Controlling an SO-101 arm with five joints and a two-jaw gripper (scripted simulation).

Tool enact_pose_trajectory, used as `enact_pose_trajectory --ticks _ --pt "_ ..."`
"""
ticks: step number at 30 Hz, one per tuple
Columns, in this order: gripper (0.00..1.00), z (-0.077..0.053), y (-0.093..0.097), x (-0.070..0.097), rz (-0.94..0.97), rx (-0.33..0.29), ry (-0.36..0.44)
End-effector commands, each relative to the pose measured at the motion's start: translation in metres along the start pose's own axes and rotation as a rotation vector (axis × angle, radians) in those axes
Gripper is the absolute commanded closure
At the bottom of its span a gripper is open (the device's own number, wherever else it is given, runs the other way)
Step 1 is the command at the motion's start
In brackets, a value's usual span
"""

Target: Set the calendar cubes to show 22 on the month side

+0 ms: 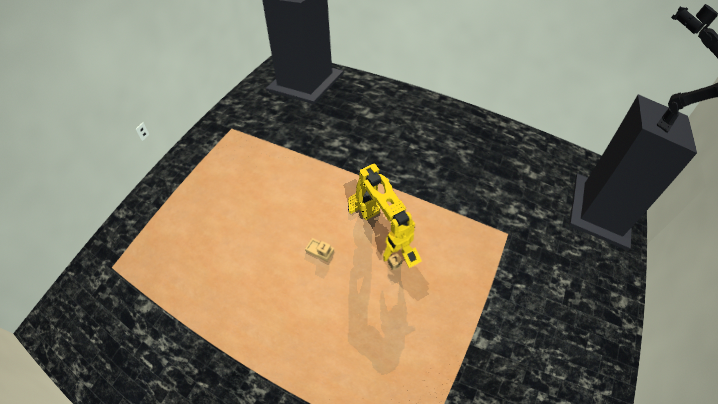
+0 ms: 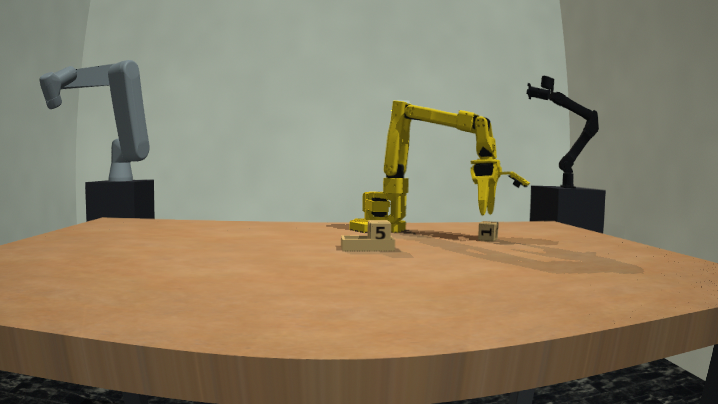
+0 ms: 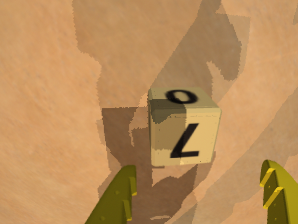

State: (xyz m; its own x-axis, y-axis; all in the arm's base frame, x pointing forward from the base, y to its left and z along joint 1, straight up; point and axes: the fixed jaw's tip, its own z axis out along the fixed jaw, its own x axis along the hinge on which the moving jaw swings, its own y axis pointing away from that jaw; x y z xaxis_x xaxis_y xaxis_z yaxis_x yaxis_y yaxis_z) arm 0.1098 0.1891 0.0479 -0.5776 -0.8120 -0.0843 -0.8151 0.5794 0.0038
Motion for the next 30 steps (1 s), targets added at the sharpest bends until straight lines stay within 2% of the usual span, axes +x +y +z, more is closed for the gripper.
enact_pose_trajectory --ticks 1,11,12,30 --pt "0.65 -0.0093 0.0026 -0.0089 -0.001 0.002 0.063" --pt "0.65 -0.0093 0.0026 -0.0089 -0.001 0.002 0.063" --pt "0.65 -0.0174 0.006 -0.0114 0.001 0.002 0.063" --pt "0.65 -0.0174 0.0061 -0.0114 0.001 0.002 0.063"
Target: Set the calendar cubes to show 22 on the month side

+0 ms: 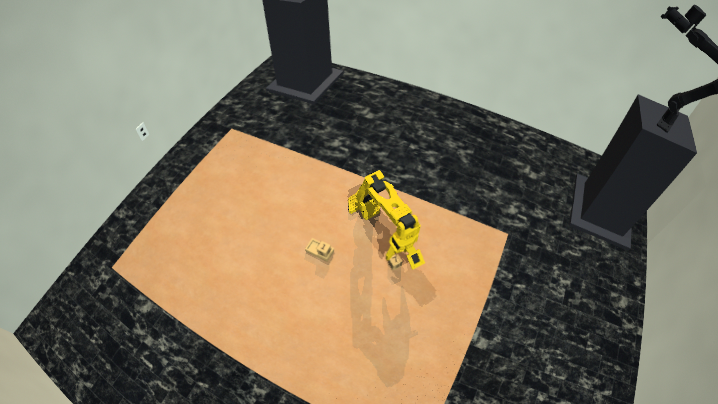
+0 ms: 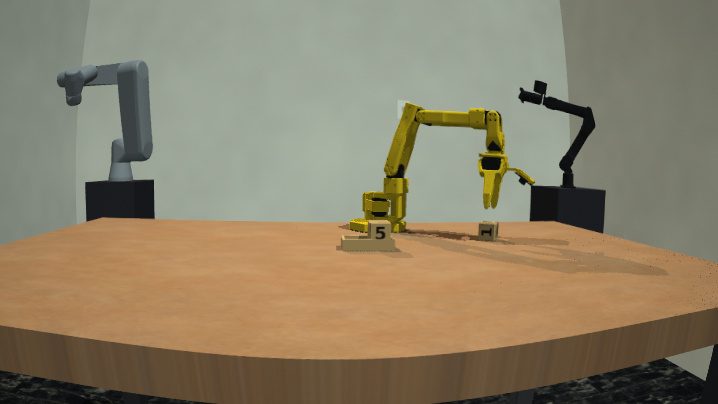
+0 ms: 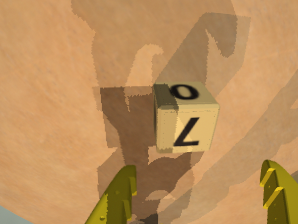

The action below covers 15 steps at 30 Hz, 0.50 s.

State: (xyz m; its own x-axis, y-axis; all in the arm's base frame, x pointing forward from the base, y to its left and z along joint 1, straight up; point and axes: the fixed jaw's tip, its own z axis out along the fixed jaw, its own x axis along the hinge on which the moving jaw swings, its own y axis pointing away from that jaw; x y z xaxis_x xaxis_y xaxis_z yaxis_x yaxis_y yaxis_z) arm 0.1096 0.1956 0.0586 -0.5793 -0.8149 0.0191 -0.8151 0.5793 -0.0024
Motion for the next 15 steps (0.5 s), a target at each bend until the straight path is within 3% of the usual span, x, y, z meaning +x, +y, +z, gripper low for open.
enact_pose_trajectory --ticks 1,15 --pt "0.65 -0.0075 0.0021 -0.0047 0.001 -0.004 -0.04" --pt "0.65 0.0008 0.0022 -0.0062 0.001 -0.004 -0.04"
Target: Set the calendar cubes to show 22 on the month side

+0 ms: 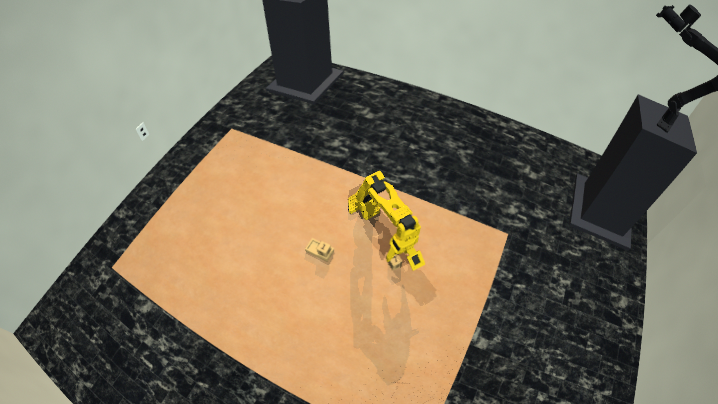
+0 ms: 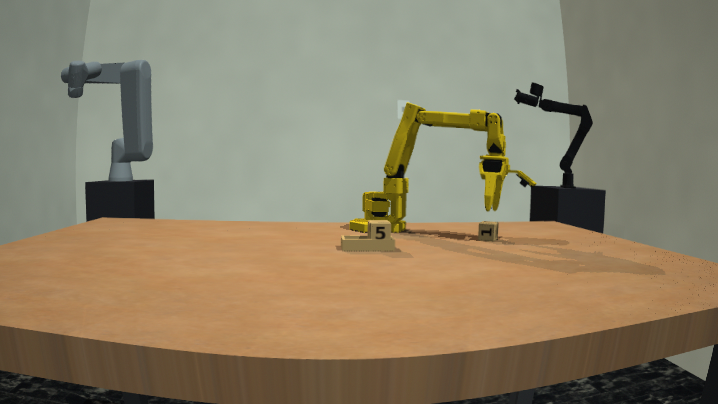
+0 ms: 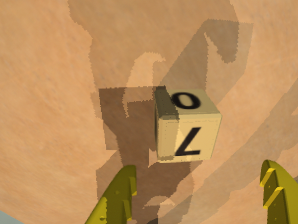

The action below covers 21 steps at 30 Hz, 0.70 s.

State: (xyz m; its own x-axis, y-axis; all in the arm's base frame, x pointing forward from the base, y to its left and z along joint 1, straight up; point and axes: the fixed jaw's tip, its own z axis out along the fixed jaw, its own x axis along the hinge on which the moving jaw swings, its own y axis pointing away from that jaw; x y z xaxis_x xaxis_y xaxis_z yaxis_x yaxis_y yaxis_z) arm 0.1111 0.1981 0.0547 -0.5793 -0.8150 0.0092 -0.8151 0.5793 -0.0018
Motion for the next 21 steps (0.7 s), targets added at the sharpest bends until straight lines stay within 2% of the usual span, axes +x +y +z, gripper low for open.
enact_pose_trajectory --ticks 1,15,21 --pt "0.65 -0.002 0.002 -0.003 0.001 -0.003 -0.03" --pt "0.65 0.02 0.002 -0.005 0.001 -0.003 -0.03" --pt "0.65 0.025 0.002 -0.005 0.001 -0.003 -0.03"
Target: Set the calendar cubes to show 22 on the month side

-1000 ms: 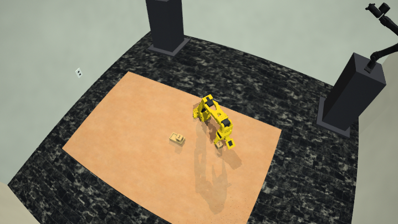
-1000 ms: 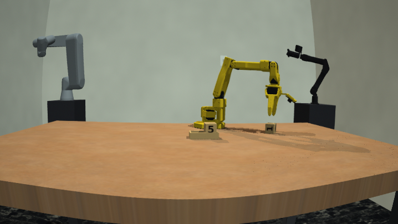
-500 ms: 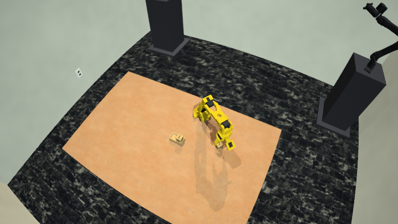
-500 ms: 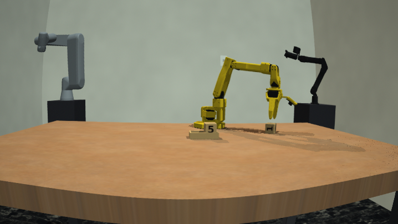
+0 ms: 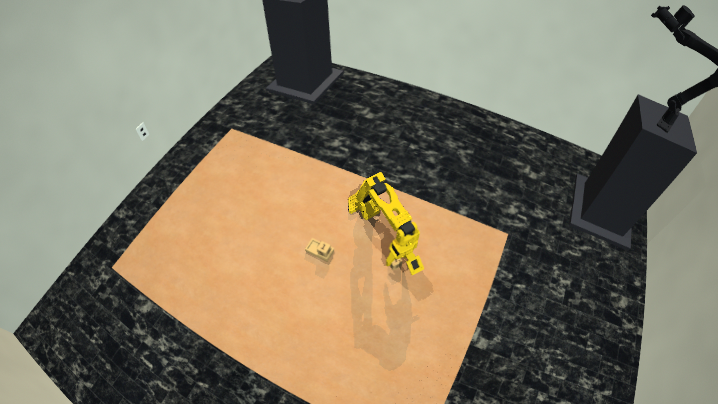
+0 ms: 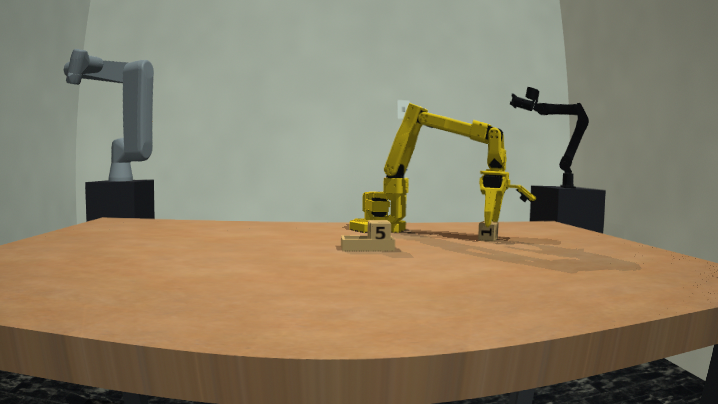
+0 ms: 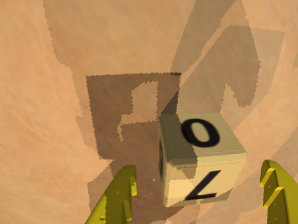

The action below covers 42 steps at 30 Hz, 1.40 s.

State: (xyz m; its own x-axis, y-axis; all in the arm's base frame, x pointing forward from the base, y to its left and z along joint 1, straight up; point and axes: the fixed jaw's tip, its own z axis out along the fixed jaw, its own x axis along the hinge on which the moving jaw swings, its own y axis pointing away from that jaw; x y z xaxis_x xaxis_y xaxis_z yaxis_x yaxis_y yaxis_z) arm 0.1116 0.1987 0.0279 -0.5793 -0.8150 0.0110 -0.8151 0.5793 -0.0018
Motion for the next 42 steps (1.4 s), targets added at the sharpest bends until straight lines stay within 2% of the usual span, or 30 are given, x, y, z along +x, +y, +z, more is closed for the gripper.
enact_pose_trajectory --ticks 1,22,42 --pt "0.65 -0.001 0.0021 -0.0038 0.001 -0.004 -0.032" --pt "0.66 0.0021 0.0014 -0.0037 0.001 -0.004 -0.032" --pt "0.77 0.0021 -0.0051 -0.0038 0.001 -0.003 -0.032"
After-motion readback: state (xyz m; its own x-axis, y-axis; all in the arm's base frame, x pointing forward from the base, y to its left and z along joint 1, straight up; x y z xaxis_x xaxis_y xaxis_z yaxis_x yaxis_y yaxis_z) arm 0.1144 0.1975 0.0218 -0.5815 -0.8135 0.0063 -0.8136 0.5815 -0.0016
